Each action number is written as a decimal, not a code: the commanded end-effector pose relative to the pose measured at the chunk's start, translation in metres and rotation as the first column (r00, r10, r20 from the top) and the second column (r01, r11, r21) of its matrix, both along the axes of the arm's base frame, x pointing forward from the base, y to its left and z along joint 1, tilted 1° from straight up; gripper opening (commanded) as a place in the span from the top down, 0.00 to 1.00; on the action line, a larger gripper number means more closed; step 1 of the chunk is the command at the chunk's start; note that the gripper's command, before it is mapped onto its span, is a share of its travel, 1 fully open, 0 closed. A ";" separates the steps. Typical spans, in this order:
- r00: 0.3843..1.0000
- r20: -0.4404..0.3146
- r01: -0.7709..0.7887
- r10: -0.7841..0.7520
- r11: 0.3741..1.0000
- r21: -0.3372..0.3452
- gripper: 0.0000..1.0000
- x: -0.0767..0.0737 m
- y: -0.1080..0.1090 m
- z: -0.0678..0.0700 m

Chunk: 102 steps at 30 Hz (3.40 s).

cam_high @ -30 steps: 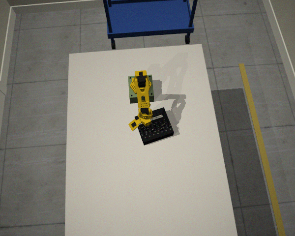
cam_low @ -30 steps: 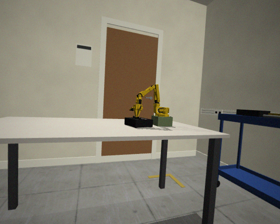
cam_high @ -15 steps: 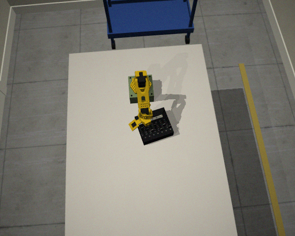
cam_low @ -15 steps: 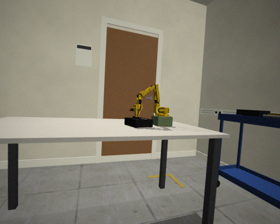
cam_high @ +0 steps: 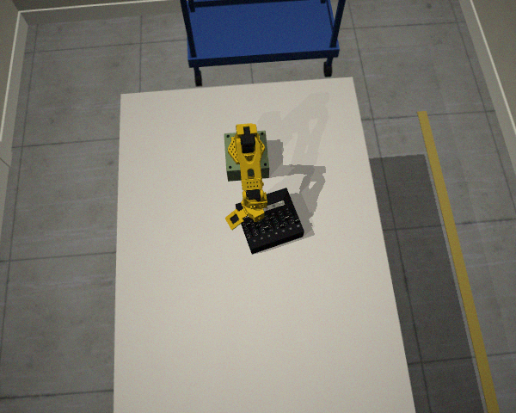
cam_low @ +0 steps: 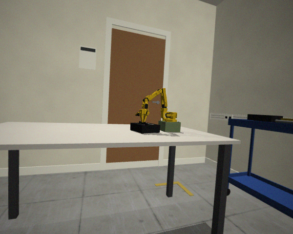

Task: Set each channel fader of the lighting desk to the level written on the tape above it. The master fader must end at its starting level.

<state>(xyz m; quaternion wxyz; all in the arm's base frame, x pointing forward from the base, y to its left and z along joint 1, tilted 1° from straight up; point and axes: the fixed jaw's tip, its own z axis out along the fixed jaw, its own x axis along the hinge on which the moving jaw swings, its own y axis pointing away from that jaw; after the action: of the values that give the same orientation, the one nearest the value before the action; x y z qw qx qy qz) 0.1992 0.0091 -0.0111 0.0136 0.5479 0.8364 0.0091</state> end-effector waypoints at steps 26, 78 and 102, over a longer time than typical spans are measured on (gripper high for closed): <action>1.000 -0.021 -0.004 0.004 1.000 0.000 1.00 0.003 0.003 0.000; 1.000 -0.021 -0.013 0.013 1.000 0.000 1.00 0.011 0.005 0.001; 1.000 -0.021 -0.017 0.017 1.000 0.000 1.00 0.016 0.007 0.003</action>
<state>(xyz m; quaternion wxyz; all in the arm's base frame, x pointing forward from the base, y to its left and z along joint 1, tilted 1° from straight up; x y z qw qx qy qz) 0.2098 0.0115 -0.0099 0.0000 0.5434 0.8395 -0.0015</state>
